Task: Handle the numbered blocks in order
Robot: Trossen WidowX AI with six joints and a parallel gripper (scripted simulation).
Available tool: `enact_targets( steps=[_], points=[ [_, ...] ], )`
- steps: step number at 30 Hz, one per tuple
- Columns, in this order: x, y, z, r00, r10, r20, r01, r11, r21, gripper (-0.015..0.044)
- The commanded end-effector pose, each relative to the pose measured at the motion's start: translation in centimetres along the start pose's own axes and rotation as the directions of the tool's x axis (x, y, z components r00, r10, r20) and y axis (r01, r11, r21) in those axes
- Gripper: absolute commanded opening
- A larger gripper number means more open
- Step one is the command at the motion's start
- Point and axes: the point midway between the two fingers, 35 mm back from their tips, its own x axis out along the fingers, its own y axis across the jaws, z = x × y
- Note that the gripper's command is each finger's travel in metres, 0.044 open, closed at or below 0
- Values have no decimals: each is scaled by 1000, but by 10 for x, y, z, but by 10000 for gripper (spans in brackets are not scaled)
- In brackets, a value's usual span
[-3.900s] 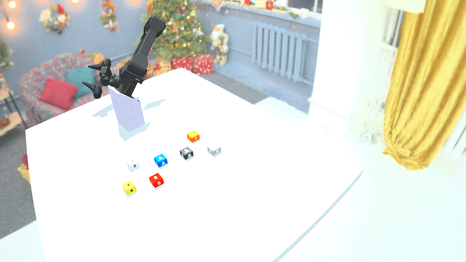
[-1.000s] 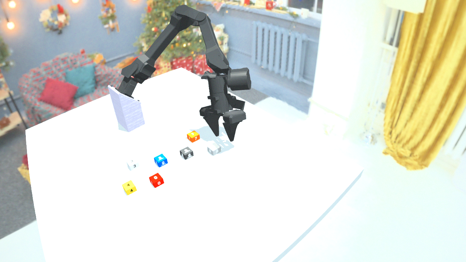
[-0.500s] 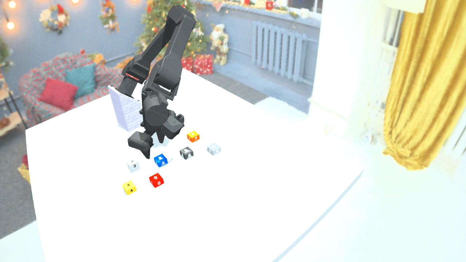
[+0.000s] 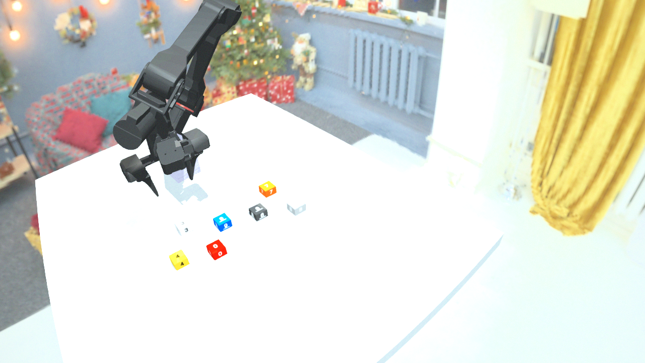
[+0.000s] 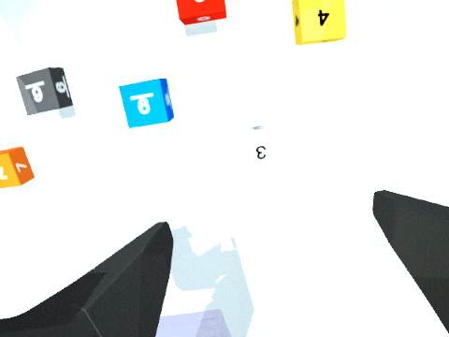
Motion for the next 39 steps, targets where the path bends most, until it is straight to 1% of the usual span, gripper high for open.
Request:
enact_targets(
  steps=[1, 16, 18, 21, 23, 39],
  points=[
    [-3, -2, -1, 1000, -1, -1, 1, 1000, 18, 400],
    [-3, -2, -1, 1000, -1, -1, 1, 1000, 18, 400],
    [-3, 6, 7, 1000, -3, 0, 3, 1000, 19, 400],
    [-4, 47, 38, 1000, -3, 1, 3, 1000, 18, 400],
    [-3, 68, 50, 1000, 3, 1, -3, 1000, 17, 400],
    [-3, 71, 52, 1000, 3, 1, -3, 1000, 17, 400]
  ],
)
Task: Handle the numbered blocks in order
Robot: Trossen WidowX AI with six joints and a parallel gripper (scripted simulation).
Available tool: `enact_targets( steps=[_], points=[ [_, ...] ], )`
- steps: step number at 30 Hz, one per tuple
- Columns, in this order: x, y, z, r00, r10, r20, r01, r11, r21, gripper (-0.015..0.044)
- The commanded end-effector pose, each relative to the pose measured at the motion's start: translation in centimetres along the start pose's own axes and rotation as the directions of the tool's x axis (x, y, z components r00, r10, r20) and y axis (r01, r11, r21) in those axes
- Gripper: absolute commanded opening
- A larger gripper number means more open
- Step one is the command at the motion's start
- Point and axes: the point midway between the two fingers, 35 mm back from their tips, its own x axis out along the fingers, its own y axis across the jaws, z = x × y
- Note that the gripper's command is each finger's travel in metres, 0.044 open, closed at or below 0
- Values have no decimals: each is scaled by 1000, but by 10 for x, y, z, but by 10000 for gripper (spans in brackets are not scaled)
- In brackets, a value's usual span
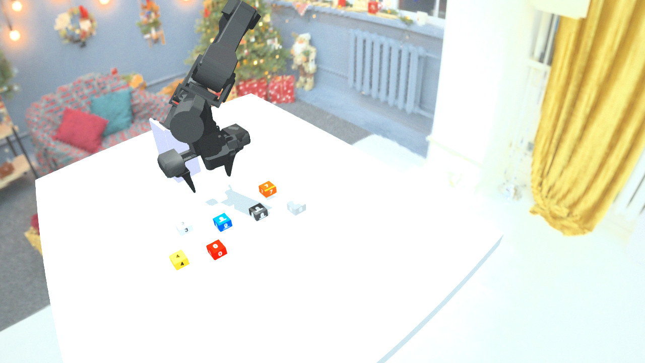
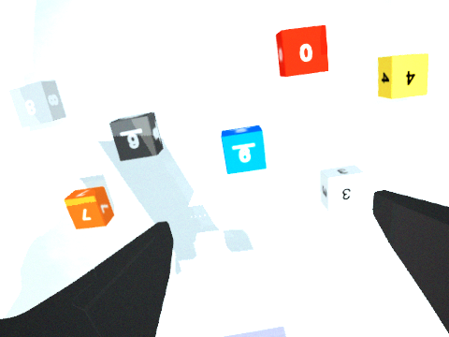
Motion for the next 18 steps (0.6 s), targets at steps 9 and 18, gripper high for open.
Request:
enact_targets(
  steps=[9, 18],
  points=[
    [-1, 27, 6, 1000, 1, 4, -1, 1000, 4, 400],
    [-1, 91, 8, 1000, 8, 2, -8, 1000, 3, 400]
  ],
)
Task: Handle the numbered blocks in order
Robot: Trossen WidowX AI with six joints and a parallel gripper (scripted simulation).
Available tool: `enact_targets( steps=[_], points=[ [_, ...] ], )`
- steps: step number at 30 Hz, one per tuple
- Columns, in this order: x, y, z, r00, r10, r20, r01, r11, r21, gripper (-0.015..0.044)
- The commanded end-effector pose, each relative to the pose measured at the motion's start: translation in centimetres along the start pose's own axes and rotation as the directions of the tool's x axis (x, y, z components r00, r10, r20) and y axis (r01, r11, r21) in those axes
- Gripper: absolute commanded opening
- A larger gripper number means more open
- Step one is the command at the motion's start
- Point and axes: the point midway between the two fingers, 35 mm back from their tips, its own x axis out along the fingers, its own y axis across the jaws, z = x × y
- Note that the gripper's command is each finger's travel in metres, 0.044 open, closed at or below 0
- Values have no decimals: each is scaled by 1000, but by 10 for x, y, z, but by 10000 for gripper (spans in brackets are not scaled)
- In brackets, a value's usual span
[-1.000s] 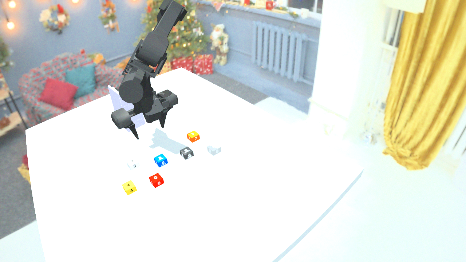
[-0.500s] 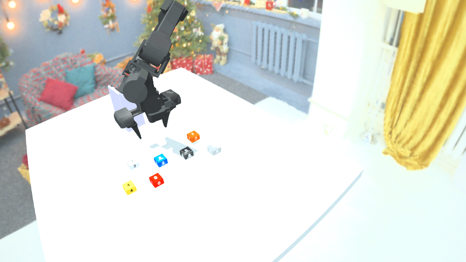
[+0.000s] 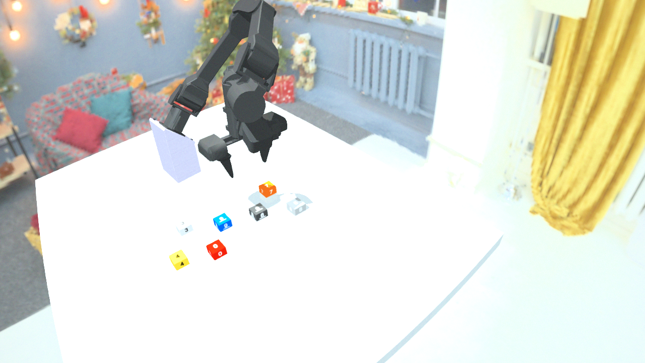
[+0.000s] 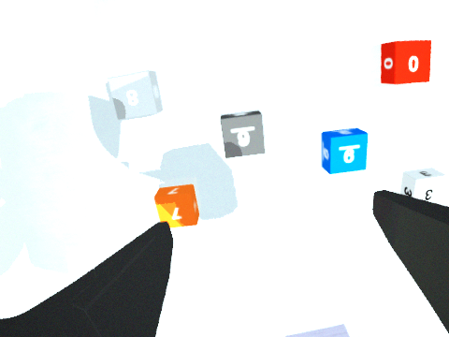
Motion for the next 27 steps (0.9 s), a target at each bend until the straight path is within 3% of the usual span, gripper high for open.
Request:
enact_targets(
  steps=[1, 18, 27],
  points=[
    [1, 6, -3, 1000, 8, -4, -8, 1000, 25, 400],
    [1, 8, -4, 1000, 8, -4, -8, 1000, 25, 400],
    [0, 67, -49, 1000, 11, -6, -11, 1000, 26, 400]
  ],
)
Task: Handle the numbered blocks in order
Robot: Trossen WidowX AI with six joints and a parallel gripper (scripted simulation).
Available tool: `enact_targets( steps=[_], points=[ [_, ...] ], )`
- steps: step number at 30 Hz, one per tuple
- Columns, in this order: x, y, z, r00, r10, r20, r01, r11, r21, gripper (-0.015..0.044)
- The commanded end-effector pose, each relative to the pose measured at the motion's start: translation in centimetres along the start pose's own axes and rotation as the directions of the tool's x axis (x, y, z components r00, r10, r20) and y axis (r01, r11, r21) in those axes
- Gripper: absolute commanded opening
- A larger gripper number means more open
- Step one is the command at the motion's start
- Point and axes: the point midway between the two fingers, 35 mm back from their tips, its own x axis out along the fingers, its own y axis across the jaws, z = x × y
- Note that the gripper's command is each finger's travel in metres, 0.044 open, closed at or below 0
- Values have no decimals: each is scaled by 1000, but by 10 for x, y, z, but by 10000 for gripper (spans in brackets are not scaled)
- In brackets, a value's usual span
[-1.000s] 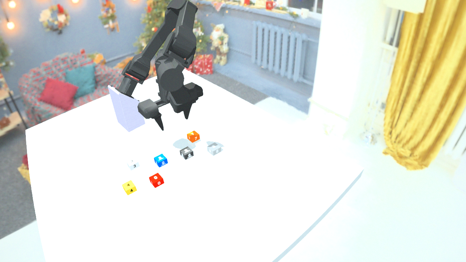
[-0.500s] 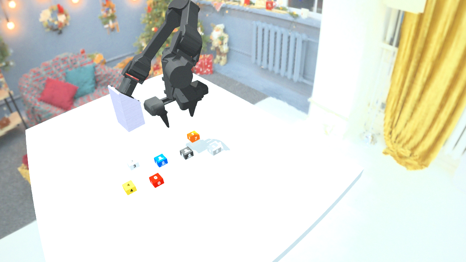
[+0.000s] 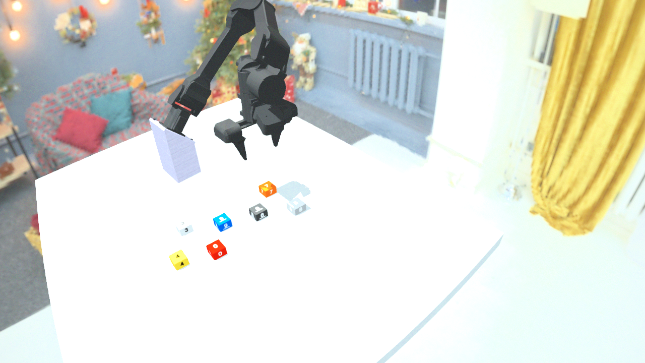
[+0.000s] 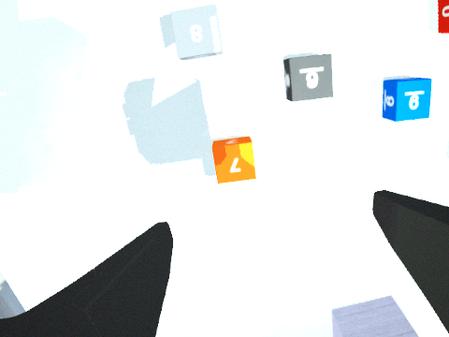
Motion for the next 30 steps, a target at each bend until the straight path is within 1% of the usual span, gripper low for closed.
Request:
enact_targets(
  steps=[1, 22, 24, 30],
  points=[
    [2, 10, -14, 1000, 6, -6, -6, 1000, 15, 400],
    [2, 10, -12, 1000, 6, -6, -5, 1000, 15, 400],
    [1, 13, 1, 1000, 5, -8, -5, 1000, 8, 400],
    [0, 20, 64, 1000, 5, -5, -5, 1000, 5, 400]
  ],
)
